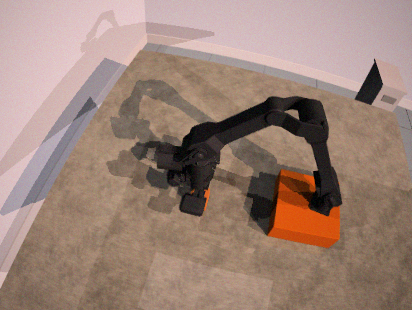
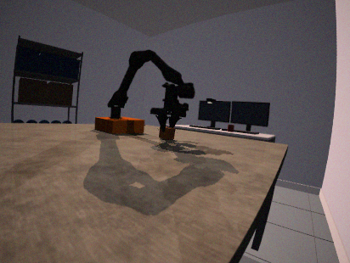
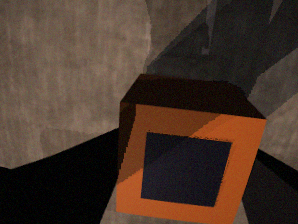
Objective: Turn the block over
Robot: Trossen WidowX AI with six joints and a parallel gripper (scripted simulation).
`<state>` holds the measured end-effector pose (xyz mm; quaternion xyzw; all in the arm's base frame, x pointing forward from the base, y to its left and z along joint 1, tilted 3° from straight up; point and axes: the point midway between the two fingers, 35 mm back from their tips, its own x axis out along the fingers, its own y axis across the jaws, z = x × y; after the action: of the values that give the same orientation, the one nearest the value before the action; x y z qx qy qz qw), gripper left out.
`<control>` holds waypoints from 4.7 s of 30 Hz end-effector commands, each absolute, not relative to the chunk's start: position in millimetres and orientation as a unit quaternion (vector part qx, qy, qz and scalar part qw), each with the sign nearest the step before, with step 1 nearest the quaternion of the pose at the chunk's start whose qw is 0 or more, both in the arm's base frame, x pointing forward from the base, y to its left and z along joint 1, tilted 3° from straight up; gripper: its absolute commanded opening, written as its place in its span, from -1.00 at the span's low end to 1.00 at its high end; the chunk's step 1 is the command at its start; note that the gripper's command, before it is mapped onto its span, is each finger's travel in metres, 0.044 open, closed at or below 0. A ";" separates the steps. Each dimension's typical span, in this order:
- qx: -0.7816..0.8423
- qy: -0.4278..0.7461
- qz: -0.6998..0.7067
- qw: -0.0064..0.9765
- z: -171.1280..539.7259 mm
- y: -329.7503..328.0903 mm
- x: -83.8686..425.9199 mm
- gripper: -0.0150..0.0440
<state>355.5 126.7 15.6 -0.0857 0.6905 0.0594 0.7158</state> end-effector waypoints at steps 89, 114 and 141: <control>-0.043 0.234 0.095 0.966 -1.3 126.3 353.9 -0.49; -0.041 0.218 0.096 0.970 1.9 126.1 353.0 0.04; -0.041 0.218 0.096 0.970 1.9 126.1 353.0 1.00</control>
<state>353.1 126.7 2.2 -0.0392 0.2184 0.0975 0.9702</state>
